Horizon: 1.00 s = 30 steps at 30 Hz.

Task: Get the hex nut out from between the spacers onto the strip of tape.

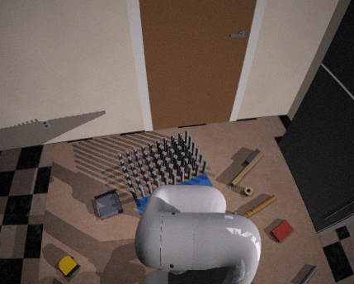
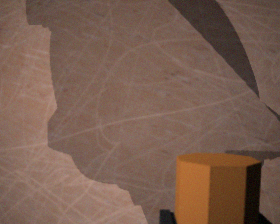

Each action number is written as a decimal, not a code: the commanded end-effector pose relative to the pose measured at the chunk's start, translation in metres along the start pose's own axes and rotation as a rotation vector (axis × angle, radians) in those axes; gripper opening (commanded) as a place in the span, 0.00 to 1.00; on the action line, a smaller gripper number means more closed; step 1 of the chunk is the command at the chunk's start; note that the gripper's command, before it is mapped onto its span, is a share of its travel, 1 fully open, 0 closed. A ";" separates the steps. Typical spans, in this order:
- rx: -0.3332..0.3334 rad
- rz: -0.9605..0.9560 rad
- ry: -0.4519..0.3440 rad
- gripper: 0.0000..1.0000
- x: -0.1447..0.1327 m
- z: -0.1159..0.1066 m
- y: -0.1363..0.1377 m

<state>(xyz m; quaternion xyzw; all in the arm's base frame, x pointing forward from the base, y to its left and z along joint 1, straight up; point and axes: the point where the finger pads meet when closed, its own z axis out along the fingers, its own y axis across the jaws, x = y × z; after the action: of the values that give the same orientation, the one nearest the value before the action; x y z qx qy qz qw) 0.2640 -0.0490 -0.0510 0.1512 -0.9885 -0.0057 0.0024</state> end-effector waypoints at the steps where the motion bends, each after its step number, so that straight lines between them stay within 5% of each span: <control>1: 0.001 0.000 -0.003 0.00 -0.001 -0.001 0.006; 30: 0.001 0.000 -0.003 0.00 -0.001 -0.001 0.015</control>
<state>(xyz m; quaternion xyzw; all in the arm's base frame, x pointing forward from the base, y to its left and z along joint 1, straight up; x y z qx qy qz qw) 0.2594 -0.0339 -0.0508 0.1512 -0.9885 -0.0058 0.0022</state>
